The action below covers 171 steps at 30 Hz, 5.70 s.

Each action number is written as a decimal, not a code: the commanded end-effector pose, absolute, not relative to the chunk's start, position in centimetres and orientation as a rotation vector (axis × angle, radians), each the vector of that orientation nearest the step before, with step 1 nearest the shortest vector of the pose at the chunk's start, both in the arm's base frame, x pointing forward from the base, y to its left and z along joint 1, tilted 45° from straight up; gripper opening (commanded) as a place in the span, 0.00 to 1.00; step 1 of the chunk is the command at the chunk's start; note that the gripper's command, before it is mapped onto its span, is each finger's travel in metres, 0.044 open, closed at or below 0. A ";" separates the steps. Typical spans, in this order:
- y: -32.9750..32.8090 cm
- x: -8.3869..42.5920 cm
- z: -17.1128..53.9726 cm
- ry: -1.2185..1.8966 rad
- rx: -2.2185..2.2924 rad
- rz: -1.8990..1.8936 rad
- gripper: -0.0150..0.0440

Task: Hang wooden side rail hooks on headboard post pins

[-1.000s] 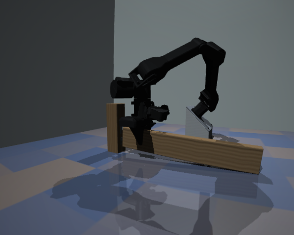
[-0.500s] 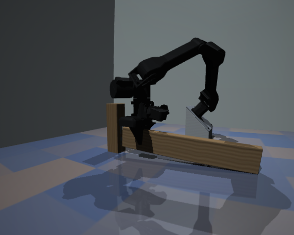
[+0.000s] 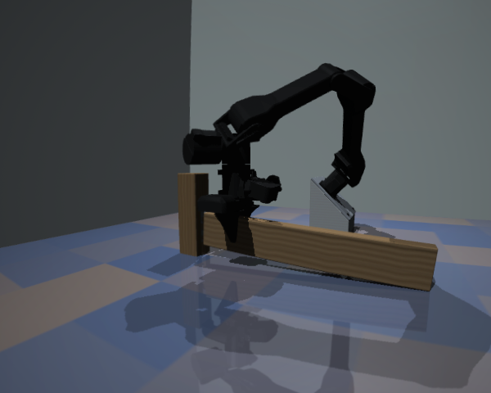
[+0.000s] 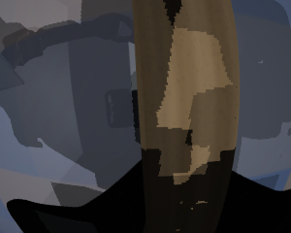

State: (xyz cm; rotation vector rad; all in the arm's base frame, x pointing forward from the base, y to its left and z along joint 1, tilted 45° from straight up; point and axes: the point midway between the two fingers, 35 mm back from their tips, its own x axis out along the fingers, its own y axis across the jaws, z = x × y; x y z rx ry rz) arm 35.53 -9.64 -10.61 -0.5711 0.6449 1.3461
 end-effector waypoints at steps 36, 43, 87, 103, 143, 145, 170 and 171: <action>-10.6 35.4 -10.8 0.649 -0.573 1.333 0.25; -10.6 35.4 -10.9 0.649 -0.573 1.333 0.25; -11.0 35.3 -11.1 0.649 -0.573 1.333 0.25; -10.8 35.3 -11.3 0.649 -0.573 1.333 0.25; -10.4 35.4 -11.8 0.648 -0.573 1.333 0.25; -10.3 35.4 -11.8 0.648 -0.573 1.333 0.25; -10.0 35.4 -12.1 0.648 -0.573 1.333 0.25; -10.0 35.4 -12.2 0.648 -0.573 1.333 0.25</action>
